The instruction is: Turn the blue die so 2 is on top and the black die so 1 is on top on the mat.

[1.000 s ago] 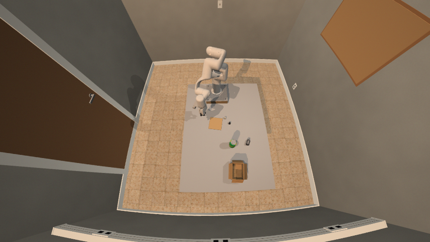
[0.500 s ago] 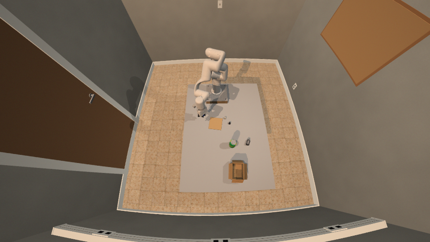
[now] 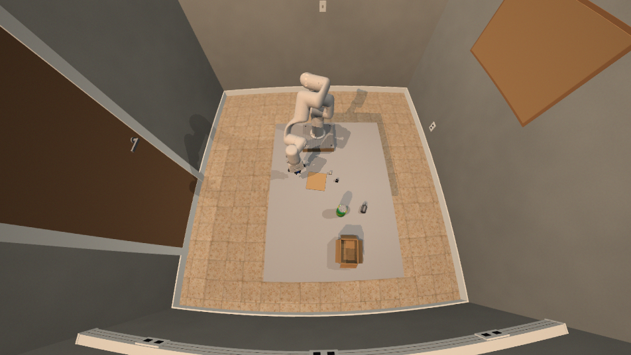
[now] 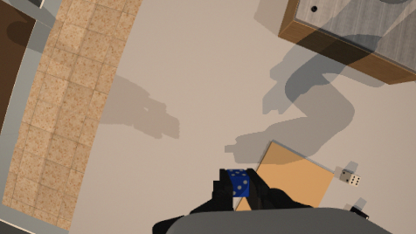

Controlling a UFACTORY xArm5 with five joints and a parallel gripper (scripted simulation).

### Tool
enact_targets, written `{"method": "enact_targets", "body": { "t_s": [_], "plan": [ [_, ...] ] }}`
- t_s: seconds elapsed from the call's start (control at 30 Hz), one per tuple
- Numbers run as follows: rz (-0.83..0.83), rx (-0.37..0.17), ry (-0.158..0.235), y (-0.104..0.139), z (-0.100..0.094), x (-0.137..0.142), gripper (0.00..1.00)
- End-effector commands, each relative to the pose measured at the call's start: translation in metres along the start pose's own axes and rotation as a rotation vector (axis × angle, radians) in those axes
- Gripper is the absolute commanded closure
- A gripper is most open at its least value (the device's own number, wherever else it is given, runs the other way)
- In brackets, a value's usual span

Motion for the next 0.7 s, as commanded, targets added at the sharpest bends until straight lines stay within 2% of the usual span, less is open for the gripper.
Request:
{"method": "enact_targets", "body": {
  "t_s": [0.0,0.23,0.33,0.43,0.67],
  "plan": [
    [0.174,-0.001,0.000,0.008,0.000,-0.004,0.85],
    [0.387,-0.001,0.000,0.017,0.002,-0.007,0.85],
    [0.398,-0.001,0.000,0.018,0.002,-0.007,0.85],
    [0.545,-0.001,0.000,0.024,0.004,-0.010,0.85],
    [0.678,0.000,0.000,0.029,0.005,-0.012,0.85]
  ]
}}
Point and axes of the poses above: the point where the finger pads meet when closed, its own z axis out along the fingers, its own x axis across the jaws, y = z × x, the point moved 2 cm from there along -z, back along the fingers, and after that the axes turned 9 degrees about z, right-handed, at the moved point
